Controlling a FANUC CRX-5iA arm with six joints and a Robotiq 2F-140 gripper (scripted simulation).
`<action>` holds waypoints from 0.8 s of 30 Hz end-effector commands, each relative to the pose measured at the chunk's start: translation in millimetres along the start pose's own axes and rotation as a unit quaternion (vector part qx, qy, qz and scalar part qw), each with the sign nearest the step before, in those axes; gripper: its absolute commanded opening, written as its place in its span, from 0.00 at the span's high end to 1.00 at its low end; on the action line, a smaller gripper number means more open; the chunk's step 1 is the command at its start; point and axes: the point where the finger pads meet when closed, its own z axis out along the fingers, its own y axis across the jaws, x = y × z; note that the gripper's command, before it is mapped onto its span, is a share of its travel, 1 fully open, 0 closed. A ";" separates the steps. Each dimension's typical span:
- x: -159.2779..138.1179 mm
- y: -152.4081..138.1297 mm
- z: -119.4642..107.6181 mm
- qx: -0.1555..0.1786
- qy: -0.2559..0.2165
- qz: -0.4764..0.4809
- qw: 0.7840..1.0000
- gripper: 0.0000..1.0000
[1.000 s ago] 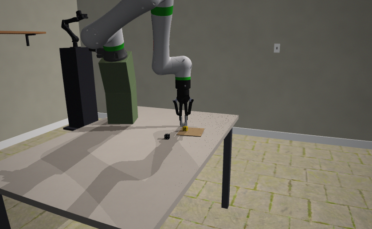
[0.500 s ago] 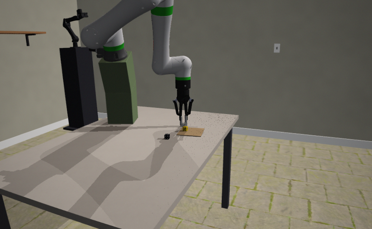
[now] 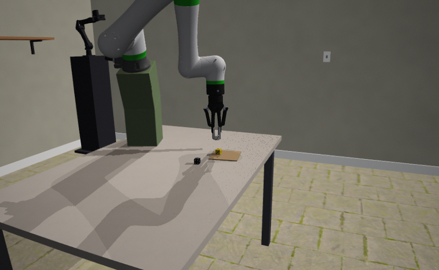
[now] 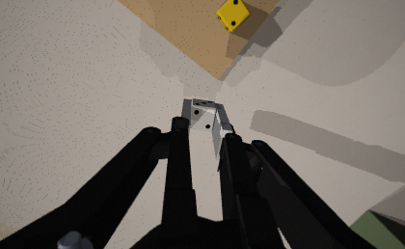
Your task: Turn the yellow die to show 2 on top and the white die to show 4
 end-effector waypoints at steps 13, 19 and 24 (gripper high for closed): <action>0.5 -0.3 -48.7 -0.005 -0.001 0.000 1.000 0.87; 1.0 -1.2 -48.5 -0.005 0.000 0.001 1.000 0.87; 11.8 -33.5 -43.2 -0.005 0.006 0.060 0.998 0.87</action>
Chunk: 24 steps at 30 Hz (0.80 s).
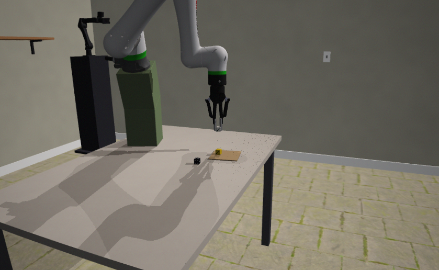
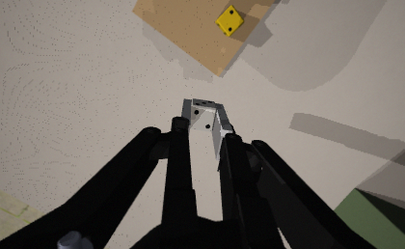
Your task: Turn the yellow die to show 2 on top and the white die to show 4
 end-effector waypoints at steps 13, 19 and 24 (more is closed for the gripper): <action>1.5 -116.8 17.2 0.026 -0.024 0.180 0.983 0.87; 9.0 -172.9 25.4 0.082 -0.078 0.190 0.975 0.87; 18.4 -229.7 28.2 0.146 -0.163 0.195 0.956 0.87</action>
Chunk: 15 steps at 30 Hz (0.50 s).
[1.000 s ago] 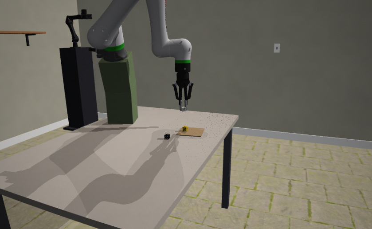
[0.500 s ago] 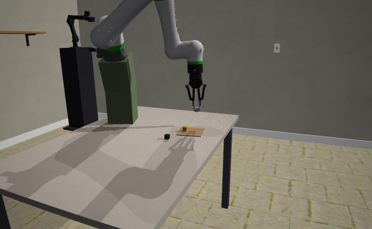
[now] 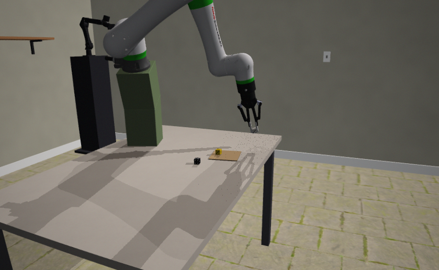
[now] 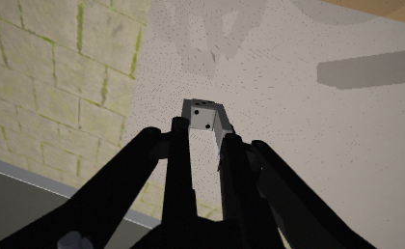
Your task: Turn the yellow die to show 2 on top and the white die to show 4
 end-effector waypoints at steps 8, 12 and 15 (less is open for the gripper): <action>-10.5 -53.6 17.0 0.047 -0.161 0.011 0.986 0.87; -7.0 -47.1 12.8 0.041 -0.222 0.012 0.974 0.87; -2.8 -35.5 8.7 0.032 -0.257 0.013 0.966 0.87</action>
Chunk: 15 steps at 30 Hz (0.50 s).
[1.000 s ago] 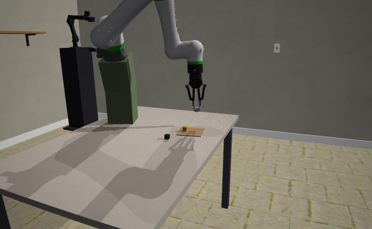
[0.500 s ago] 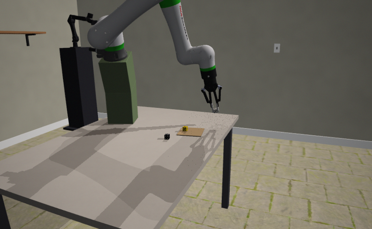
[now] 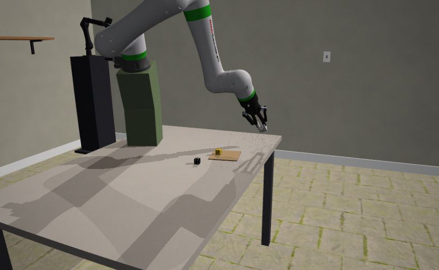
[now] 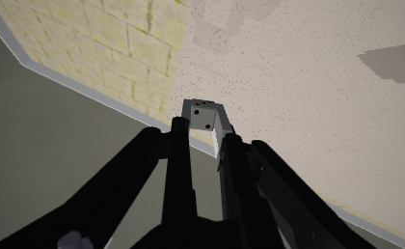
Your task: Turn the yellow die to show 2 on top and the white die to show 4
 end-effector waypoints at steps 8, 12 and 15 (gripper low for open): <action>10.9 39.0 -24.6 -0.077 -0.120 0.025 0.989 0.87; 15.1 57.9 -35.4 -0.093 -0.145 0.032 0.985 0.87; 19.2 76.6 -46.0 -0.110 -0.165 0.039 0.979 0.87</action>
